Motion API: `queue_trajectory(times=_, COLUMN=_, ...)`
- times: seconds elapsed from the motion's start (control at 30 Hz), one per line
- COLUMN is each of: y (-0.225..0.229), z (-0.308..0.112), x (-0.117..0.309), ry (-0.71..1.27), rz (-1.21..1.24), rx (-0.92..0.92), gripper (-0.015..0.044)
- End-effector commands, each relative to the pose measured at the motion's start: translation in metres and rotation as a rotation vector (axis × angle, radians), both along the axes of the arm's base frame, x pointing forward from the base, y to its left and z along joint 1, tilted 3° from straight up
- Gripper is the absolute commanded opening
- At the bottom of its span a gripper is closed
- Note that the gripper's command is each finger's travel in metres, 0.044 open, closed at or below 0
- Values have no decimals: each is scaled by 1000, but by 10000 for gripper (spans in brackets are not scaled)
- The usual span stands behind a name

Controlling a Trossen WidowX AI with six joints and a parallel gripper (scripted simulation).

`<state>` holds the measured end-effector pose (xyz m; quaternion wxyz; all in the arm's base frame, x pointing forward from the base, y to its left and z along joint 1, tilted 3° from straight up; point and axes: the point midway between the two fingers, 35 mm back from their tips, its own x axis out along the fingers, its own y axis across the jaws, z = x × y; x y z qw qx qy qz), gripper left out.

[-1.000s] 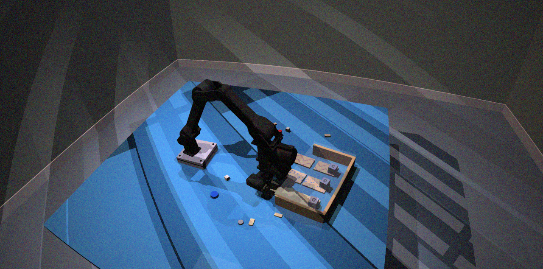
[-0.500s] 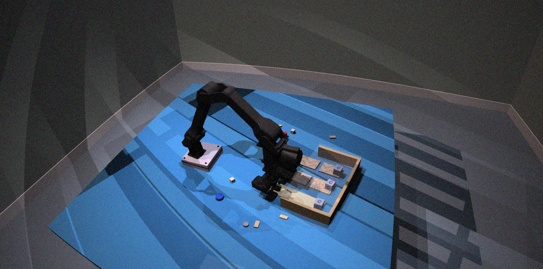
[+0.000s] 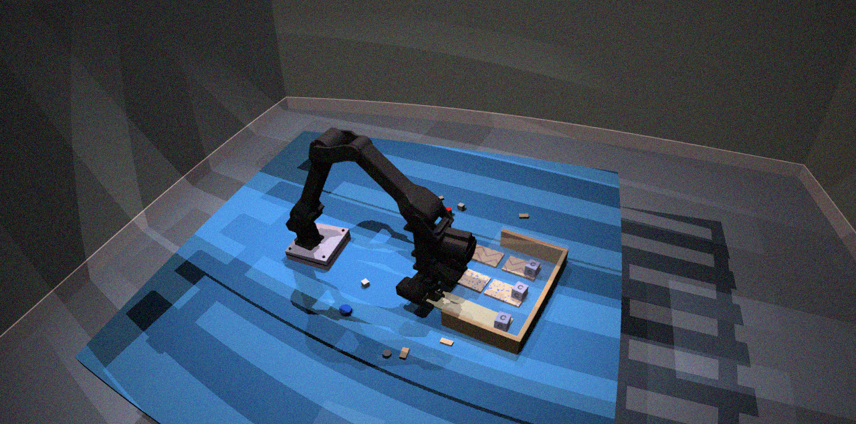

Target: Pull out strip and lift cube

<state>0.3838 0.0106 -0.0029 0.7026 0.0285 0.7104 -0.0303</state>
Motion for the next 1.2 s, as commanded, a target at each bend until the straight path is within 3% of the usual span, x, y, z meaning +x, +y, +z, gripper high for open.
queue_trajectory(times=0.0, y=-1, z=-4, x=-1, ry=6, rz=1, rx=-4, gripper=0)
queue_trajectory(times=1.17, y=2, z=-6, x=-41, ry=9, rz=1, rx=-3, gripper=0)
